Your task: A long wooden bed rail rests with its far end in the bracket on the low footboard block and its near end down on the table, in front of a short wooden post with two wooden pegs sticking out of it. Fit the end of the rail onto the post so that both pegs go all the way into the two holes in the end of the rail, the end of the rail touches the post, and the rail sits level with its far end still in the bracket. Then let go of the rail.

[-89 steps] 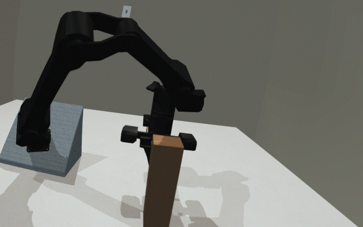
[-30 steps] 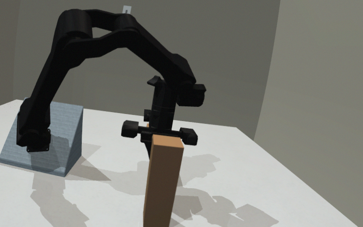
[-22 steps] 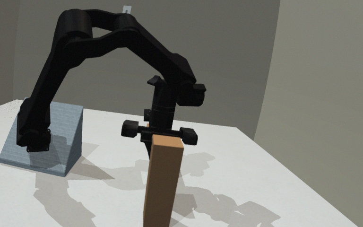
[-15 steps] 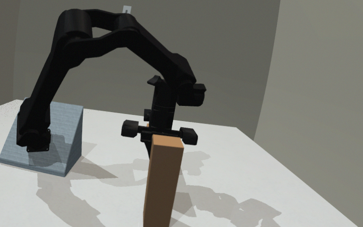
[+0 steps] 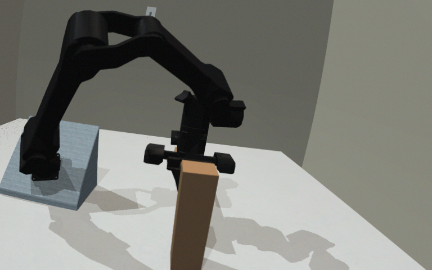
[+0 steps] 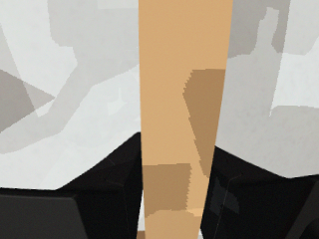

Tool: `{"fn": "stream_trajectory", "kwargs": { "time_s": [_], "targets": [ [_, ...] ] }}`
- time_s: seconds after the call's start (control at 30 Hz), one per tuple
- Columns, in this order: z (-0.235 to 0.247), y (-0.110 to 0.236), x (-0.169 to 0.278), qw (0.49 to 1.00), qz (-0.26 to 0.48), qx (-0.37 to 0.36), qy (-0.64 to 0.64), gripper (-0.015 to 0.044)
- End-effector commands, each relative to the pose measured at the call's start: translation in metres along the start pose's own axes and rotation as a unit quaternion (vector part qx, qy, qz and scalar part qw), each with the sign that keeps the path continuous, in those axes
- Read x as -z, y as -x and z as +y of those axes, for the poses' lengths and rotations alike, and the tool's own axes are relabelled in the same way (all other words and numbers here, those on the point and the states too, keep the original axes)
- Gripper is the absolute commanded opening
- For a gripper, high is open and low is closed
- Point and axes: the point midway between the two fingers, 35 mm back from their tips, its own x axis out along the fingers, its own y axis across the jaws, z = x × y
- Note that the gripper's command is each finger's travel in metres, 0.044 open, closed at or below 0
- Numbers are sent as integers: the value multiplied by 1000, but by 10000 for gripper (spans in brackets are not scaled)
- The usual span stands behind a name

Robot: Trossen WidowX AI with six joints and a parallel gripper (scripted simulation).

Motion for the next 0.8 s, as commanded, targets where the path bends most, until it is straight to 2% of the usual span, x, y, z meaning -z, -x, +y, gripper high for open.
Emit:
{"fn": "stream_trajectory", "kwargs": {
  "time_s": [0.0, 0.77],
  "targets": [
    [-1, 1, 3, 1000, 0, 3, 0, 0],
    [-1, 2, 10, 1000, 0, 3, 0, 0]
  ]
}}
